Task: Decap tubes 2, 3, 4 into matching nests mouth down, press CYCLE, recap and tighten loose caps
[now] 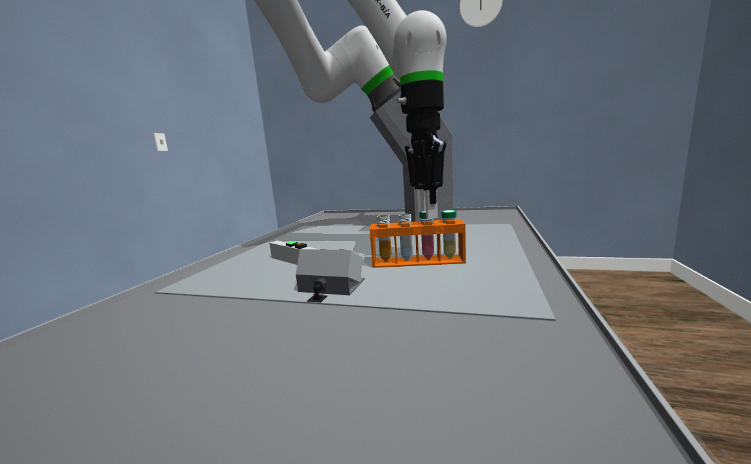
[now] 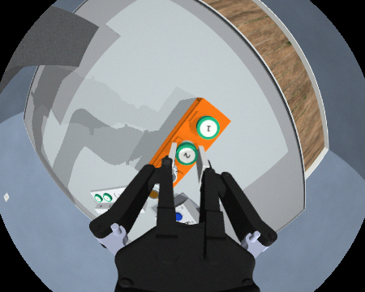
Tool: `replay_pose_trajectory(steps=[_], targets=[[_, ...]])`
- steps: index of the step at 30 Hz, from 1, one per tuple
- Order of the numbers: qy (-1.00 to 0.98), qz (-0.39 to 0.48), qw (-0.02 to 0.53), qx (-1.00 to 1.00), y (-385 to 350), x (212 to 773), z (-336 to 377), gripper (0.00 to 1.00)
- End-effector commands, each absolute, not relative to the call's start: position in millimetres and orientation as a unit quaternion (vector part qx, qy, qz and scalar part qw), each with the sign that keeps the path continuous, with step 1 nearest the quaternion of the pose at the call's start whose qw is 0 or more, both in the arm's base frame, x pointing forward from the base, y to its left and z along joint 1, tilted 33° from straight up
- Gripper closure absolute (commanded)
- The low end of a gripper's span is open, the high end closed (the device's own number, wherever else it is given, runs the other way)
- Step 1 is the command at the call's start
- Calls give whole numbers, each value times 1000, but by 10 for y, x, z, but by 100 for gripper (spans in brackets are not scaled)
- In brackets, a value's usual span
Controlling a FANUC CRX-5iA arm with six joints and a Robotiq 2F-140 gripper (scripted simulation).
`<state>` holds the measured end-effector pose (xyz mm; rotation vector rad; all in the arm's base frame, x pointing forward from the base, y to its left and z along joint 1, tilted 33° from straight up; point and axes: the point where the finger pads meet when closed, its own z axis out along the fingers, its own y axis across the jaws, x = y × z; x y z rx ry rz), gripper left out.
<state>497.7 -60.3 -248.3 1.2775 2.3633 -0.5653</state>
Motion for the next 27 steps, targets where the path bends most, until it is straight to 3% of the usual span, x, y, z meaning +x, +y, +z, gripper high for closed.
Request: replay_pose_trajectory(steps=[1,12,27], targets=[[844,-207,191,456,-602,4985,-2479,100],[844,-207,191,456,-602,4985,-2479,100],[654,-135,248,702,-606,4986,-2485,100]])
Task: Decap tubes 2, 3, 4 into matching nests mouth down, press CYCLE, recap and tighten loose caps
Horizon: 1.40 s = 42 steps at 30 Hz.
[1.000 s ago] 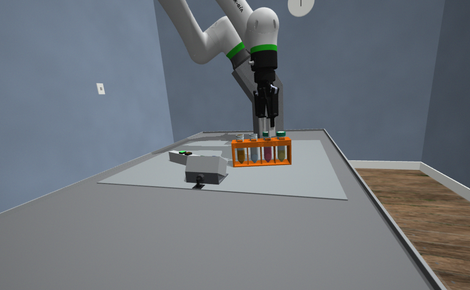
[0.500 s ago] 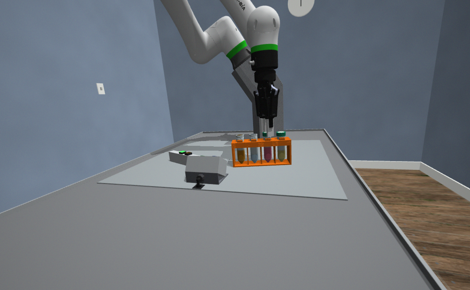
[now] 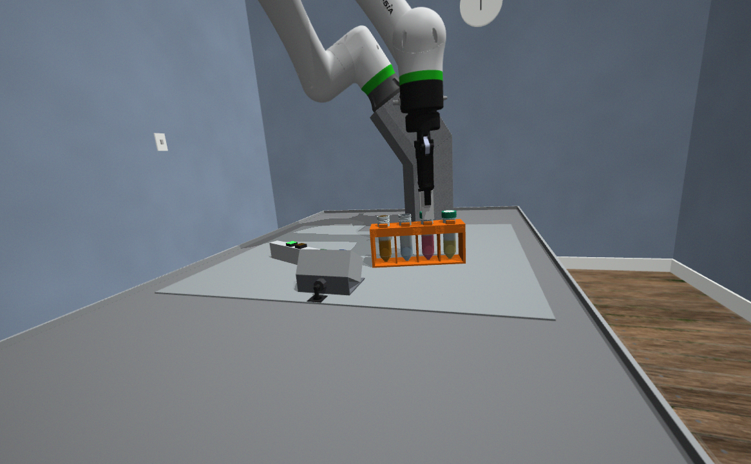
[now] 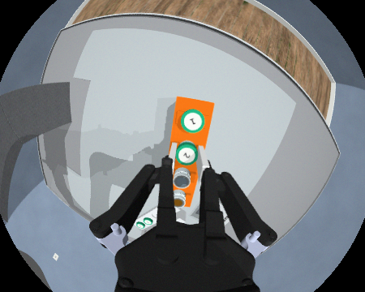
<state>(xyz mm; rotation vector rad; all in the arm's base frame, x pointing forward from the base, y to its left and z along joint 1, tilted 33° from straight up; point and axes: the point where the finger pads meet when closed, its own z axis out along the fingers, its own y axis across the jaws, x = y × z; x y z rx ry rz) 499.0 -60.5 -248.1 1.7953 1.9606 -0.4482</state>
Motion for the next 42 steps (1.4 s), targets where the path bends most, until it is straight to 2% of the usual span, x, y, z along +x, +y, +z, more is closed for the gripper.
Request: replay_pose_trajectory(steps=[1,8,18,19,29,42], targets=[[636,-129,251,718,-606,4986,-2485,100],[510,-87,268,813,-608,4987,-2488,100],[503,-84,269,817,-608,4987,-2488,100],[503,-84,269,817,-608,4987,-2488,65],[503,-84,269,817,-608,4987,-2488,65],[717,-158,234,638,-605,4986,-2484,65]])
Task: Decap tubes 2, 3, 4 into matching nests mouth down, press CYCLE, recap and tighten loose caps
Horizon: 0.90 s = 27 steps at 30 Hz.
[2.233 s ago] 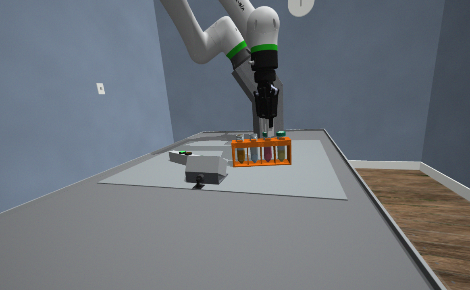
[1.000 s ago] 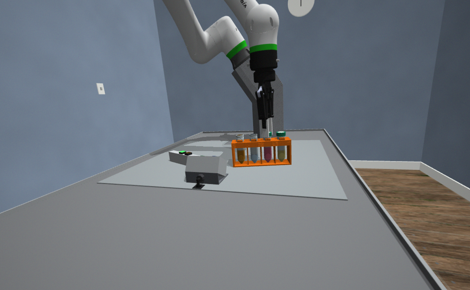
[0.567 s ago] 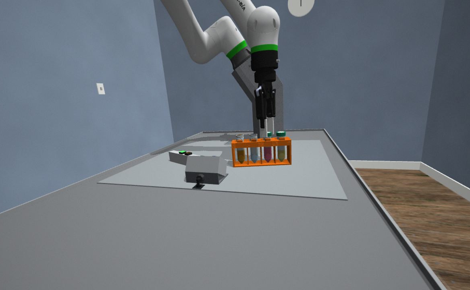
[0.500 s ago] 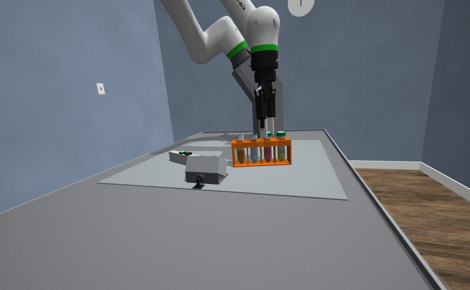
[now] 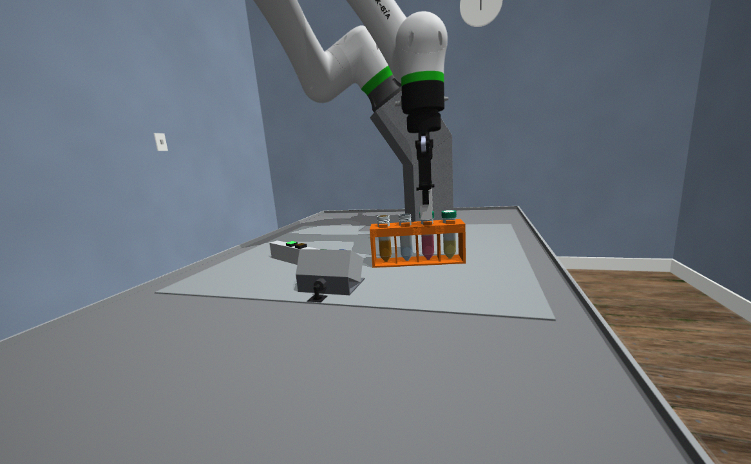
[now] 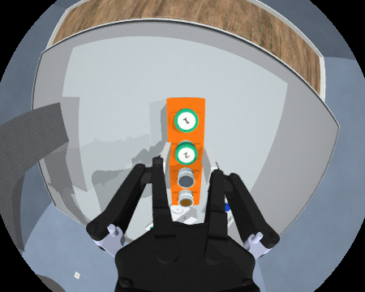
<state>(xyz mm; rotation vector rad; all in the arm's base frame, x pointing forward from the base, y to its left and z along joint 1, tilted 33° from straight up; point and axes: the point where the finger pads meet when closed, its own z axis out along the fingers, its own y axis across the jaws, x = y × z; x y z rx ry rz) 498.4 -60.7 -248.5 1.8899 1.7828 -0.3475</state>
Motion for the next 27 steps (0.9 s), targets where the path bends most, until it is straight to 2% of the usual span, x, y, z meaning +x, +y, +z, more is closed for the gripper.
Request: replay_pose_trajectory(steps=[1,8,11,19,20,27], targets=[[742,-167,227,608,-605,4986,-2484,65],[790,-186,212,544,-605,4986,-2484,65],[844,-207,191,456,-606,4986,-2484,65],[844,-207,191,456,-606,4985,-2485,65],[844,-207,191,456,-606,4985,-2485,100],[844,-207,191,456,-606,4985,-2485,100]])
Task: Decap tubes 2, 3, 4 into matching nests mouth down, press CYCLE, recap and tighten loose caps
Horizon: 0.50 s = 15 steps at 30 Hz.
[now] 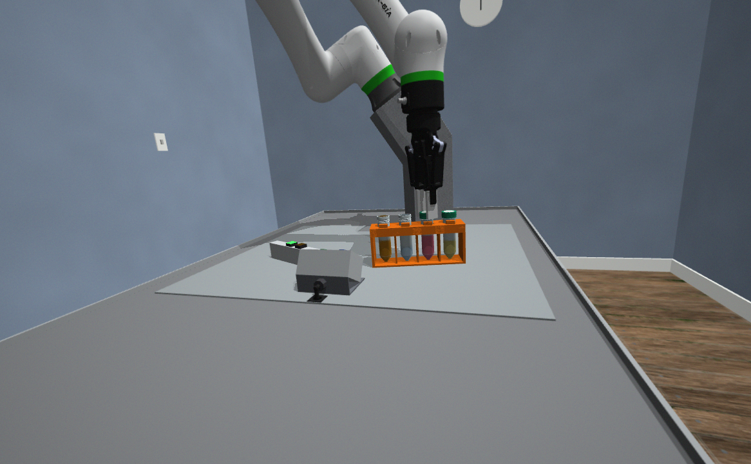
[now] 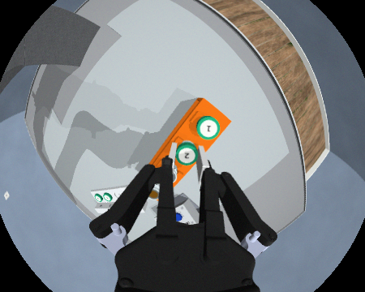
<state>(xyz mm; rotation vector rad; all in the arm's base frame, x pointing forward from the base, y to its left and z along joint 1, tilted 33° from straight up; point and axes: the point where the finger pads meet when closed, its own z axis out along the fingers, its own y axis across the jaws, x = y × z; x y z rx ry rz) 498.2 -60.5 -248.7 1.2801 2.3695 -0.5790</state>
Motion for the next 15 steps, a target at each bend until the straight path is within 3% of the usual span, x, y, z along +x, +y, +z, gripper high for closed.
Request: replay_pose_trajectory(steps=[1,15], targets=[[844,-207,191,456,-606,4985,-2485,100],[766,-176,220,577,-607,4986,-2487,100]])
